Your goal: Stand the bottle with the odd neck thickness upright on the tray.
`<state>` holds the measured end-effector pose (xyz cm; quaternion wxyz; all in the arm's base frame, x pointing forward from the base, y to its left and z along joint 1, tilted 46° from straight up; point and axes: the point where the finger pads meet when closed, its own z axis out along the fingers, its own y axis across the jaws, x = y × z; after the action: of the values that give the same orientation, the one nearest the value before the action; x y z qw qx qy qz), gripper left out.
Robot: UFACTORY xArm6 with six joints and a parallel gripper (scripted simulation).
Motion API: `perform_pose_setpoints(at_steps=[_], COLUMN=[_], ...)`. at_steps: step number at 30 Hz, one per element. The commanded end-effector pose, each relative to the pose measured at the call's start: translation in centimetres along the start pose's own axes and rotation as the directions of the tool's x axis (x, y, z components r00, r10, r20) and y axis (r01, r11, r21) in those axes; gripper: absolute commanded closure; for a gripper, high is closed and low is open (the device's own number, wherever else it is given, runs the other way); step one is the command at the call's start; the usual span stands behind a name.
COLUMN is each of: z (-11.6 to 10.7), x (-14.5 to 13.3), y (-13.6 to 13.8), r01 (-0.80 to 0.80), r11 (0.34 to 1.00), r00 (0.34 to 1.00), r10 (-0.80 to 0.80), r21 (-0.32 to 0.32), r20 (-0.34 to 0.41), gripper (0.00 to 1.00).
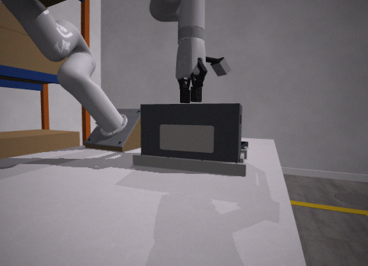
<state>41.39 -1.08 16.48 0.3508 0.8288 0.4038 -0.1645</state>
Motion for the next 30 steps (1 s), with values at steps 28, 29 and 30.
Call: perform_pose_setpoints(at_steps=[28, 29, 30], z=[2.0, 2.1, 2.3], x=[0.1, 0.1, 0.1], y=[0.1, 0.1, 0.1], r01=[-0.001, -0.001, -0.001], r11=[1.0, 1.0, 1.0], r00=[1.0, 1.0, 1.0], r10=[0.001, 0.001, 0.001], r21=[-0.002, -0.002, -0.002], r20=[-0.003, -0.003, -0.003], gripper=[0.35, 0.35, 0.35])
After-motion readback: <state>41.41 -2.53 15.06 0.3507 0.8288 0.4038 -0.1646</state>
